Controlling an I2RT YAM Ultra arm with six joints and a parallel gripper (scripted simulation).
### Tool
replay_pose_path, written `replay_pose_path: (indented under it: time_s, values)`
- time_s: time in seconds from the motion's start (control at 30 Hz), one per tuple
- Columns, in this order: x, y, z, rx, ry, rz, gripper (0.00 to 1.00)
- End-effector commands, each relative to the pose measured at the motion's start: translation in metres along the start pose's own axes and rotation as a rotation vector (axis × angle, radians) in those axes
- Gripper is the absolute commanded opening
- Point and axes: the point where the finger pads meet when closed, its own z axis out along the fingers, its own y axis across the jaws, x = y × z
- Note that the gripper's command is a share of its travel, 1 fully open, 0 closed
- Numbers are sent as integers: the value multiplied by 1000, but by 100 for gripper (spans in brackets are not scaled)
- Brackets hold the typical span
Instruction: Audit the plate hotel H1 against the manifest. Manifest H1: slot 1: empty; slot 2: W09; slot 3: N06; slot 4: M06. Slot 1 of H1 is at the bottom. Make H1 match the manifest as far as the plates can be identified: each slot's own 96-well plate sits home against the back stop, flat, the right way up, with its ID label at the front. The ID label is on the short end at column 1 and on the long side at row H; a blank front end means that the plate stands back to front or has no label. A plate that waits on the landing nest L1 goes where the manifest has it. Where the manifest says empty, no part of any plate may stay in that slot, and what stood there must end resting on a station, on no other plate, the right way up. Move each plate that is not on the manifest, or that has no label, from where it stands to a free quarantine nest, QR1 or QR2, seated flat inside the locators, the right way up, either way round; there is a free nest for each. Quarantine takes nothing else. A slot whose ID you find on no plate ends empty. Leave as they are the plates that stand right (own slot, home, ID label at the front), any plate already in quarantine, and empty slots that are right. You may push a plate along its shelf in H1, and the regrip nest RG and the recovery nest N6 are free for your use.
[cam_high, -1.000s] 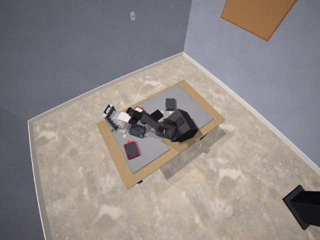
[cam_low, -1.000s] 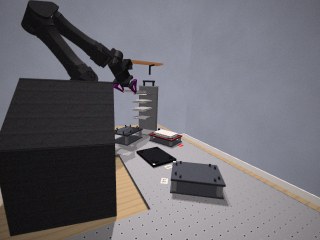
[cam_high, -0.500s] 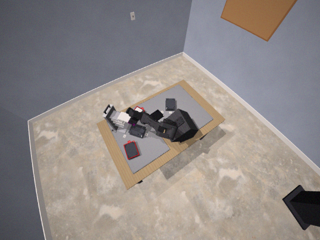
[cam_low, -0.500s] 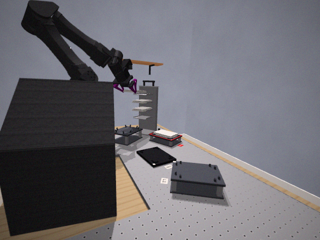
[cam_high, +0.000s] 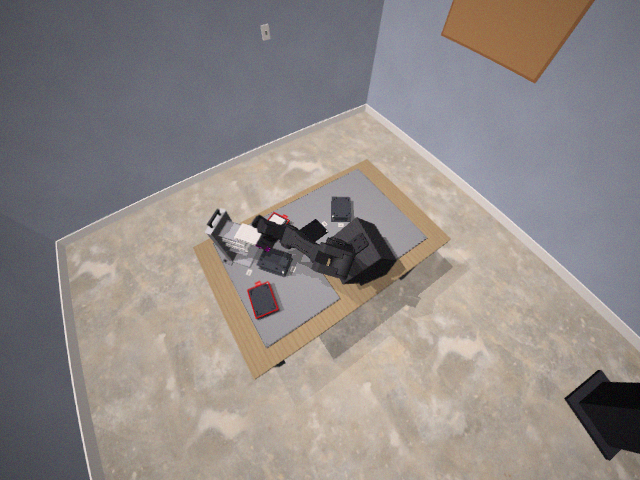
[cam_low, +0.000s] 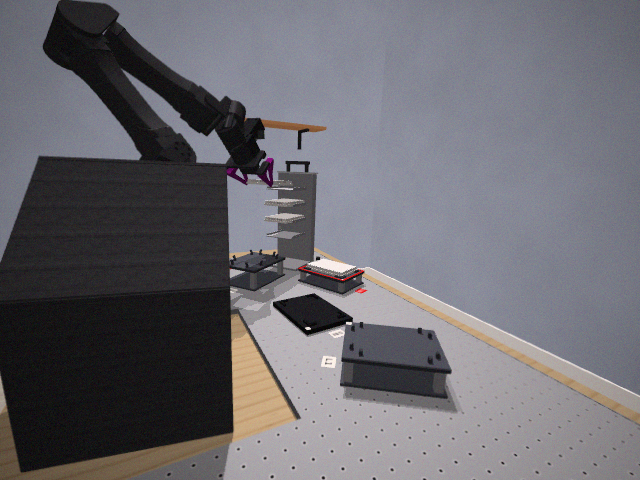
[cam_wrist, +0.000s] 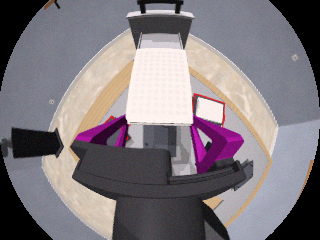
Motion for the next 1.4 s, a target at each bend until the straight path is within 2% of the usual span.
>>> replay_pose_path:
  time_s: [0.0, 0.03, 0.57, 0.6, 1.37]
  values:
    - [-12, 2, 3, 0, -30, -9, 85]
    - [-7, 0, 0, 4, -22, -7, 85]
    - [-7, 0, 1, 4, -22, -7, 85]
    - [-15, 4, 4, -3, -35, -11, 85]
    - [-23, 3, 15, -1, -36, -11, 85]
